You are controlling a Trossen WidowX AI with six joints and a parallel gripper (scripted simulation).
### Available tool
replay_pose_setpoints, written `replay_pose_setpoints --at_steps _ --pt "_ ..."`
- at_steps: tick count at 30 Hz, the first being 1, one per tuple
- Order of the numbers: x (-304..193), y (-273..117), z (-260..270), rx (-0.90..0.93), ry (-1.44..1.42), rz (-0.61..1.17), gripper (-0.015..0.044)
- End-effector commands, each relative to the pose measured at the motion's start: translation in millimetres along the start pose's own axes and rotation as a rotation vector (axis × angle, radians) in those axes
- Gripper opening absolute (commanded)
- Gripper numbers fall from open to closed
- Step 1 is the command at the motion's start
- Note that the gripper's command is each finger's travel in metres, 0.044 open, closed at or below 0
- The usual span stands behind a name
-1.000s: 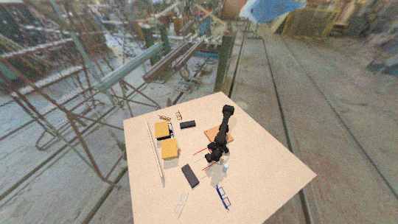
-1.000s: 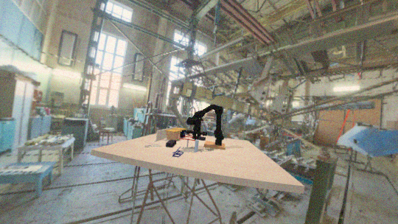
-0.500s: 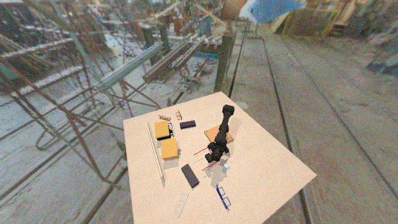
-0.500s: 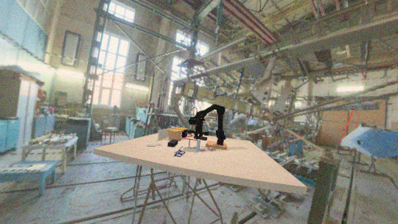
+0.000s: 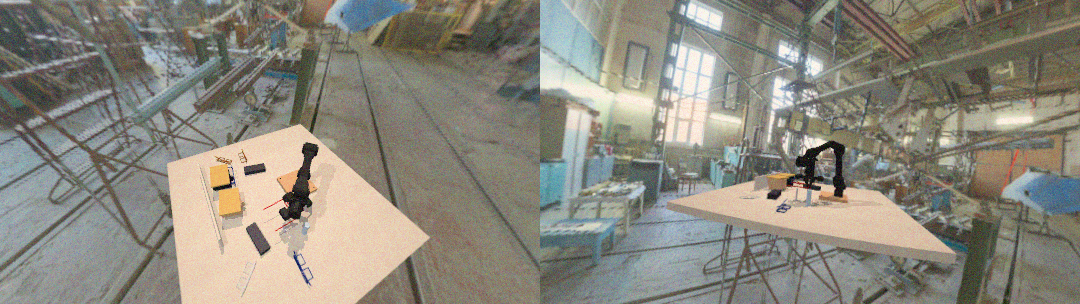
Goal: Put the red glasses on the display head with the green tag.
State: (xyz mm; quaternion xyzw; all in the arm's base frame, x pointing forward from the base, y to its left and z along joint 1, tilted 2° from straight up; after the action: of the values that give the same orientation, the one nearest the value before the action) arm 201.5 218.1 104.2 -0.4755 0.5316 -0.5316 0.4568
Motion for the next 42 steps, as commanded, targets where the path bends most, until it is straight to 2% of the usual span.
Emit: replay_pose_setpoints --at_steps 1,6,13,42 --pt "-3 -20 1 0.008 0.004 0.012 0.0000" --pt "-3 -41 -1 0.008 0.004 0.012 0.0000" --pt "6 -42 7 0.009 -0.043 0.012 0.0000" --pt "122 -43 65 0.017 -0.606 -0.002 0.0000"
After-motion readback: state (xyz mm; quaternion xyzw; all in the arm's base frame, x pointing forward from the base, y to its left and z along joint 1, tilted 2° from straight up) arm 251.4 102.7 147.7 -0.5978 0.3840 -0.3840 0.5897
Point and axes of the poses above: the point midway between the two fingers, 35 mm back from their tips, its own y axis out along the fingers, its own z axis across the jaws, x = y × z, the point moved 2 cm from there along -y, back along the fingers, and after that the axes turned 13 degrees about y, right-handed, at the moved point
